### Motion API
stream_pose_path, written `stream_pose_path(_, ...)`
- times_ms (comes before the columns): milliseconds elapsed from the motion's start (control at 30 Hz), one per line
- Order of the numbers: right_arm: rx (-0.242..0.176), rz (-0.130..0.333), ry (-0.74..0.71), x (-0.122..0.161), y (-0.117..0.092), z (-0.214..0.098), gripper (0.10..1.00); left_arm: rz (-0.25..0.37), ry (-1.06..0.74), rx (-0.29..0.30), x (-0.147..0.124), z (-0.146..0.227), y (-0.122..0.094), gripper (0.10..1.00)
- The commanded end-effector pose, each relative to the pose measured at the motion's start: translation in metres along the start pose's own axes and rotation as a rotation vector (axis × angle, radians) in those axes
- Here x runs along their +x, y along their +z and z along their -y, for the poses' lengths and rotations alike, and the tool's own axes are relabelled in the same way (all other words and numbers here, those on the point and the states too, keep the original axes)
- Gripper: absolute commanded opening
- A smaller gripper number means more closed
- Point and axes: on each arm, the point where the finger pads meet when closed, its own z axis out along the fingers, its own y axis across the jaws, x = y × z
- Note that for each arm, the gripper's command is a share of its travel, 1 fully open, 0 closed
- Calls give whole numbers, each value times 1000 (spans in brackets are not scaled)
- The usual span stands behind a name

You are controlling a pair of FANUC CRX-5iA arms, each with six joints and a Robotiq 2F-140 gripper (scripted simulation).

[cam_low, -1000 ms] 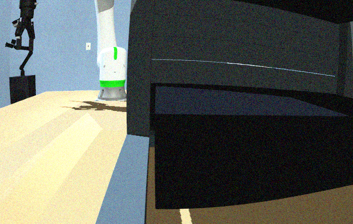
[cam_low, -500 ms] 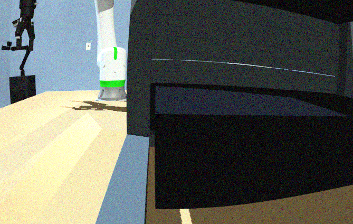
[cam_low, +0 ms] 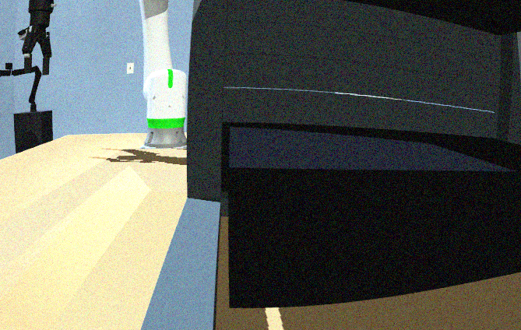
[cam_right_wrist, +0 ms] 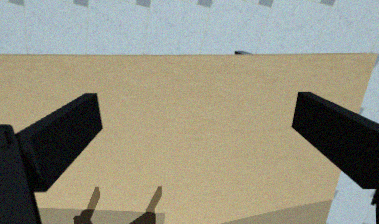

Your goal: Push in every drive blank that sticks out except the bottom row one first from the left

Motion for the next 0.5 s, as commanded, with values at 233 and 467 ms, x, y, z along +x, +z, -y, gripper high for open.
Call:
stream_pose_path(233,0,-2,0,0,-1,0,1000,0,-1,2,0,1,1,99)
stream_pose_path(467,0,-2,0,0,-1,0,1000,0,-1,2,0,1,3,99)
